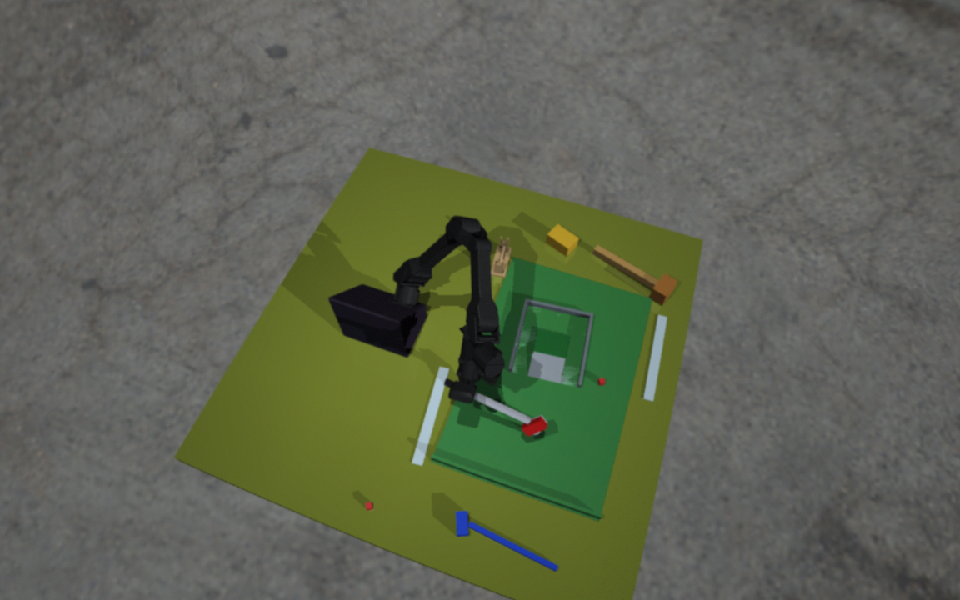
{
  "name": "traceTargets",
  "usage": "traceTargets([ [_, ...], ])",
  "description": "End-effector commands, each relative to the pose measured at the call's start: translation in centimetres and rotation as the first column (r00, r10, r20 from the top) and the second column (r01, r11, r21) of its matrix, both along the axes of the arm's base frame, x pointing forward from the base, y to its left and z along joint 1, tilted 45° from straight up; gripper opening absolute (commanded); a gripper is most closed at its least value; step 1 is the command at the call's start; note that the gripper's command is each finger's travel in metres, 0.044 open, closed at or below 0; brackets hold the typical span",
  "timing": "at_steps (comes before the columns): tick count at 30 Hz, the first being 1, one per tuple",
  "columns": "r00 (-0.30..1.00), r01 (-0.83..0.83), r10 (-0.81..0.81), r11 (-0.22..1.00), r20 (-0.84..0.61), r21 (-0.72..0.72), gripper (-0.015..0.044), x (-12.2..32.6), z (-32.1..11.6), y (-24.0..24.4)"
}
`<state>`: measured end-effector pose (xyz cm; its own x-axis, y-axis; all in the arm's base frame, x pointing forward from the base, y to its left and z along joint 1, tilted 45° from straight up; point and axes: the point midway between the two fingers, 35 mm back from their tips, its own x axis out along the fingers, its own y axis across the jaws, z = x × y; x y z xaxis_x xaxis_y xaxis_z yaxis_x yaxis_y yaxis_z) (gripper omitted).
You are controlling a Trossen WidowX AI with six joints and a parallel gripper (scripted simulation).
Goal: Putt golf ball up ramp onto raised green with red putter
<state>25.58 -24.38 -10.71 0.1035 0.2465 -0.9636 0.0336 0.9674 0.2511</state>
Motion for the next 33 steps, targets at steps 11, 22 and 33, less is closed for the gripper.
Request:
traceTargets([
  [11,1.0,0.017,-0.017,1.0,0.005,-0.016,0.0,0.6,-4.3,0.3],
  [22,1.0,0.017,-0.017,1.0,0.006,-0.016,0.0,0.7,-5.2,0.5],
  [33,1.0,0.017,-0.017,1.0,0.006,-0.016,0.0,0.9,-6.9,1.0],
])
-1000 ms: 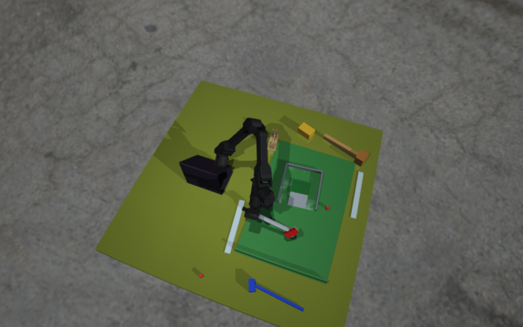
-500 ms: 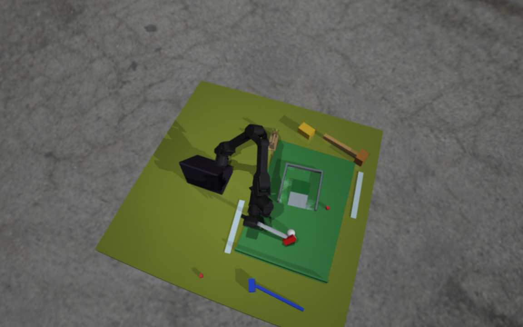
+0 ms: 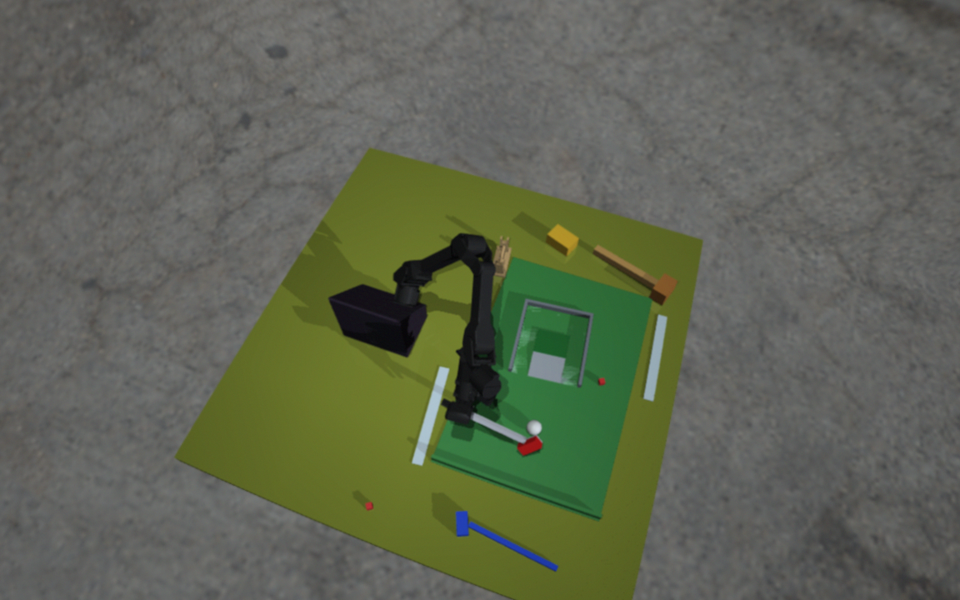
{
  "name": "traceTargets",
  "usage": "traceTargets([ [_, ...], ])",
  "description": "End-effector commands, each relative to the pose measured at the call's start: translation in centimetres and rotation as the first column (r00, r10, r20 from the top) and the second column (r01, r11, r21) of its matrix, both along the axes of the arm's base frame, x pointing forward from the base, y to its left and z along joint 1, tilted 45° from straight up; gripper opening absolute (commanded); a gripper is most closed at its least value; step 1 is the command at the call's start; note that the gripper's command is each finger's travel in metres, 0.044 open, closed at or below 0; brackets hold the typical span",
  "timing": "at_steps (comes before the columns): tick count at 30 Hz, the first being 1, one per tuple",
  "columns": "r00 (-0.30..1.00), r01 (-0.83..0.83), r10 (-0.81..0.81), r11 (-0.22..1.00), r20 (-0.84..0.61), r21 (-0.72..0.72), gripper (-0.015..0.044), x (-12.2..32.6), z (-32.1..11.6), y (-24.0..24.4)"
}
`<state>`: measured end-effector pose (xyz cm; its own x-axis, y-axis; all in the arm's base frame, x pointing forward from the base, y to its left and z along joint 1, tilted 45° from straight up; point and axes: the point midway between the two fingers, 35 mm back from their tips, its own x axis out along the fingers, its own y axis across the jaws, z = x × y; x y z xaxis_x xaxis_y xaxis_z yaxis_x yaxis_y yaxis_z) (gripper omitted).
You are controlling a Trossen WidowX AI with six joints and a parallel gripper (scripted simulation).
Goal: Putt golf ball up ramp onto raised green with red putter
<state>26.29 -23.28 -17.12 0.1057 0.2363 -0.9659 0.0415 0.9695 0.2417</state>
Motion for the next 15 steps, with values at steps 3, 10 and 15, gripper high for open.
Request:
traceTargets([
  [3,1.0,0.009,-0.009,1.0,0.006,-0.007,0.0,0.26,-0.93,-0.02],
  [10,1.0,0.009,-0.009,1.0,0.006,-0.007,0.0,0.29,-1.31,0.09],
  [15,1.0,0.004,-0.004,1.0,0.001,0.001,0.0,0.07,-1.18,0.35],
])
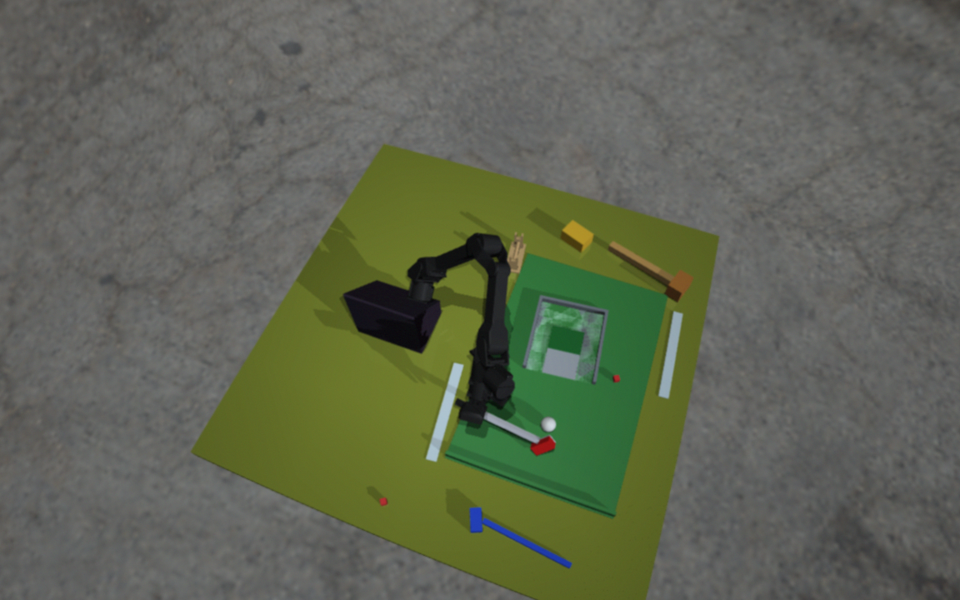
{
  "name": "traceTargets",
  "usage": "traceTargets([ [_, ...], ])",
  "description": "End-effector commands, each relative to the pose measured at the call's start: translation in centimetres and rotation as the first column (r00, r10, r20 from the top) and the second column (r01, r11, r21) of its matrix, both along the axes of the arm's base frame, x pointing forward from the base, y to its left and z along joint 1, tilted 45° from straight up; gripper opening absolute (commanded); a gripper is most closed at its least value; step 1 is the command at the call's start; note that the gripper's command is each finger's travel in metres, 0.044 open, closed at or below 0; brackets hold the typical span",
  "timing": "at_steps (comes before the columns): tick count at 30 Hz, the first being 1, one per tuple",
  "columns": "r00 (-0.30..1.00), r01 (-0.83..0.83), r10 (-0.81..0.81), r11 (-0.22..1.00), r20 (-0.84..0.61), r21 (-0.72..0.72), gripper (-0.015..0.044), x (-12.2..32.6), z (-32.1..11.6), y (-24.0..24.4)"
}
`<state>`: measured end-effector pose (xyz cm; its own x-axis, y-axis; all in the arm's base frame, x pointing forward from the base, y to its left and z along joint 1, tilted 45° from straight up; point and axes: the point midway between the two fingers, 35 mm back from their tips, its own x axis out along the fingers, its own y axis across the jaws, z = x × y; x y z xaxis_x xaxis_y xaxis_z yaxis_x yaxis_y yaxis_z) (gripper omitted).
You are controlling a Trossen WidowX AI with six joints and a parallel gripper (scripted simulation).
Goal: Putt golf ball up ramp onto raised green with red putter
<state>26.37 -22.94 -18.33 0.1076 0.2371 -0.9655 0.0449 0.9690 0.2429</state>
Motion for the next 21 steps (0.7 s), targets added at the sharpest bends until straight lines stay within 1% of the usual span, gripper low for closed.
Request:
traceTargets([
  [1,1.0,0.0,0.0,1.0,0.0,0.0,0.0,0.0,0.0,0.0],
  [7,1.0,0.001,-0.001,1.0,0.0,-0.001,0.0,0.0,-0.2,-0.3],
  [16,1.0,0.005,-0.005,1.0,0.005,-0.01,0.0,0.3,-2.4,-2.8],
  [21,1.0,0.005,-0.005,1.0,0.006,-0.011,0.0,0.3,-2.4,-2.8],
])
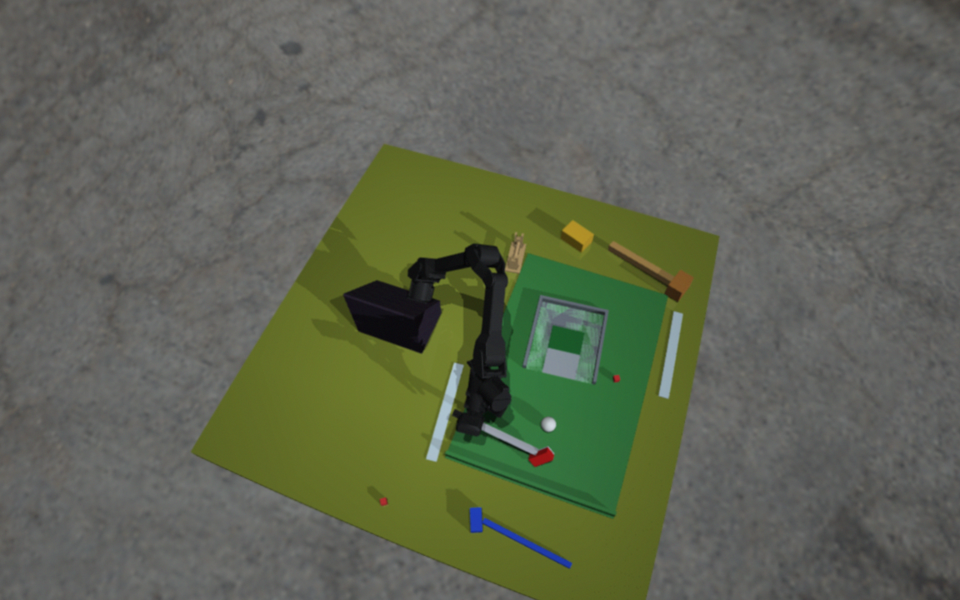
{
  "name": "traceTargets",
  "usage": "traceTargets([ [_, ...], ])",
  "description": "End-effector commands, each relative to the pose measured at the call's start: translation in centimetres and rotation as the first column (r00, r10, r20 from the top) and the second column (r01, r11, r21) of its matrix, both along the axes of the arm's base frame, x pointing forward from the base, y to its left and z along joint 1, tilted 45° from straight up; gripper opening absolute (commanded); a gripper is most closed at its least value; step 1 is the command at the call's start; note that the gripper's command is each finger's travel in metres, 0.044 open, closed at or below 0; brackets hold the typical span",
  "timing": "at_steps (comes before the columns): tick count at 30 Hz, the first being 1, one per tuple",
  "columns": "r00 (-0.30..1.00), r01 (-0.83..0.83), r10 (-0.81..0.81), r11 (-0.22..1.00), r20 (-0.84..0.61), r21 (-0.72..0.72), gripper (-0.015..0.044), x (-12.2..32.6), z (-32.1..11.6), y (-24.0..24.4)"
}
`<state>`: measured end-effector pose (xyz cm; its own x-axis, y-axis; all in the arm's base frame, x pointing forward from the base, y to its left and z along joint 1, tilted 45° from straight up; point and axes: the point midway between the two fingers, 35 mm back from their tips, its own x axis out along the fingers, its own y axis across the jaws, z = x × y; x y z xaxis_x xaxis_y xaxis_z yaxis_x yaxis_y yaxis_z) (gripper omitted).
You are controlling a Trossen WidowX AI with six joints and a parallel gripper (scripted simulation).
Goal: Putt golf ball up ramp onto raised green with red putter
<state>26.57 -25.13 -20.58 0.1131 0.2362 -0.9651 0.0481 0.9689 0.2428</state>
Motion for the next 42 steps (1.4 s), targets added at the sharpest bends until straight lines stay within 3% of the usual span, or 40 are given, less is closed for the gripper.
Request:
traceTargets([
  [1,1.0,0.001,-0.001,1.0,0.001,-0.01,0.0,0.1,-0.2,-0.6],
  [16,1.0,0.0,0.0,1.0,-0.001,-0.003,0.0,0.1,-0.1,-0.1],
  [29,1.0,0.001,-0.001,1.0,-0.002,0.002,0.0,-0.1,10.5,11.0],
  [42,1.0,0.001,-0.001,1.0,-0.003,0.001,0.0,-0.3,13.5,10.2],
])
